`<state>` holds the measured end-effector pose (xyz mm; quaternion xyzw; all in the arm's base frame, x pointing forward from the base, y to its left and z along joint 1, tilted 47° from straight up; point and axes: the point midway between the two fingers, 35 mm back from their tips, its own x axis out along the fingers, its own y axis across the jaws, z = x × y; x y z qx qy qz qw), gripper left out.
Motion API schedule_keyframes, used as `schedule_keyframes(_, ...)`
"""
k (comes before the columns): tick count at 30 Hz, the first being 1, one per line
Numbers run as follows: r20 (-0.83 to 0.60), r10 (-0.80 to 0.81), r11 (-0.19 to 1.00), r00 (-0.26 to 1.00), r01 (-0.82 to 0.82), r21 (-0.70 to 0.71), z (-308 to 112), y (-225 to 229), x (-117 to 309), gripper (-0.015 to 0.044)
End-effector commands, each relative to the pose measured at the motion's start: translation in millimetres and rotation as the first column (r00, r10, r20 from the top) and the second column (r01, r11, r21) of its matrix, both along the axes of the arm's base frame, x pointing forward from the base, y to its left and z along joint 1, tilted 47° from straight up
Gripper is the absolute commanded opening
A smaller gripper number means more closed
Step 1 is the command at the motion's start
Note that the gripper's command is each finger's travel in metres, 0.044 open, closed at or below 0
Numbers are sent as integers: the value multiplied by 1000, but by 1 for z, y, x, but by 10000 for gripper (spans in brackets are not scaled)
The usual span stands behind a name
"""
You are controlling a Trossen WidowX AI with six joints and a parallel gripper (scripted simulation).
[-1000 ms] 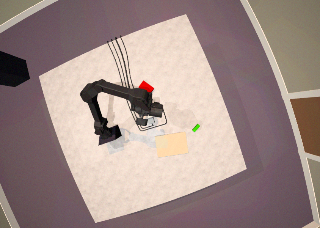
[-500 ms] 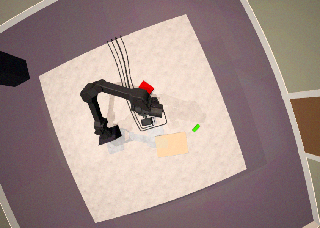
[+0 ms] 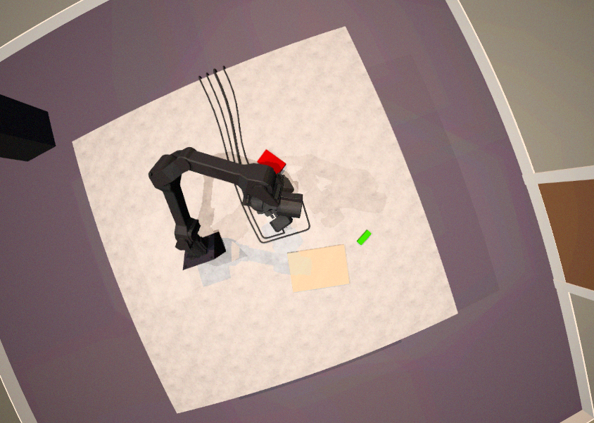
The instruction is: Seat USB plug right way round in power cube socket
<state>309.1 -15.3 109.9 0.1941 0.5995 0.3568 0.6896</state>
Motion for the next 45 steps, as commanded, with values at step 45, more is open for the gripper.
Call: schedule_keyframes(45, 665, 656, 695, 358, -630, -346, 0, 0, 0, 0)
